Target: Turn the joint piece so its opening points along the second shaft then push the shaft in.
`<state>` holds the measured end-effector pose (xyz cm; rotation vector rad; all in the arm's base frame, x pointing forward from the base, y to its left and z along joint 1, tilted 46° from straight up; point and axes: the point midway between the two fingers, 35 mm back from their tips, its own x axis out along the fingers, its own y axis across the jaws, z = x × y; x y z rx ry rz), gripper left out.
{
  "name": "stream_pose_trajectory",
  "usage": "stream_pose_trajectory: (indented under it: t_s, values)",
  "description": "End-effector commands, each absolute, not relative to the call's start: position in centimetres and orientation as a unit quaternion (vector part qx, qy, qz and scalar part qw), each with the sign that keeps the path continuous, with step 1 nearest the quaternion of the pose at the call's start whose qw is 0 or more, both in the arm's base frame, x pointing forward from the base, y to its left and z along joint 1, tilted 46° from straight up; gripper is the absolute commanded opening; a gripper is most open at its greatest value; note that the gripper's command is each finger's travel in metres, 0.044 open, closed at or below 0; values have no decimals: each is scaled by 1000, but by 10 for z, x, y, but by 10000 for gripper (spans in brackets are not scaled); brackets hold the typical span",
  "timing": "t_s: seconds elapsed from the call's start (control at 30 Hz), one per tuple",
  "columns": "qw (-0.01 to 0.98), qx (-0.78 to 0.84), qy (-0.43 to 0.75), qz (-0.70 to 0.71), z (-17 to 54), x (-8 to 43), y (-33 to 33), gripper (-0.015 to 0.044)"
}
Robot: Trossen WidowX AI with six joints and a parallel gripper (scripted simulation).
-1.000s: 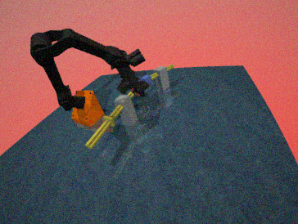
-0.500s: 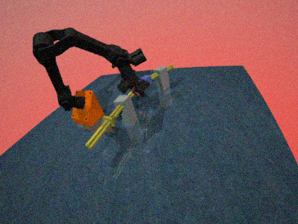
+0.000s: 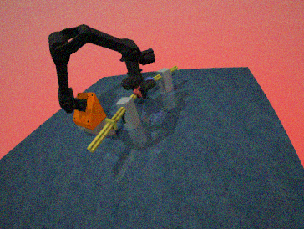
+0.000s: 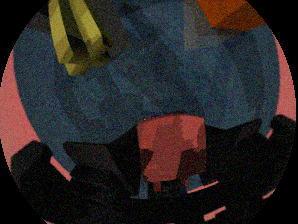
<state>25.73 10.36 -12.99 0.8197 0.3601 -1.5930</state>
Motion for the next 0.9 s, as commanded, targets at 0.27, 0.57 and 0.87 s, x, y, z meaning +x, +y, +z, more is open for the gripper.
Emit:
stream_pose_trajectory:
  t_s: [0.27,0.57,0.87]
  values:
    - [645,266,147,-701,-123,260,105,0]
    - [650,254,146,-701,-122,261,105,0]
    - [649,255,146,-701,-122,261,105,0]
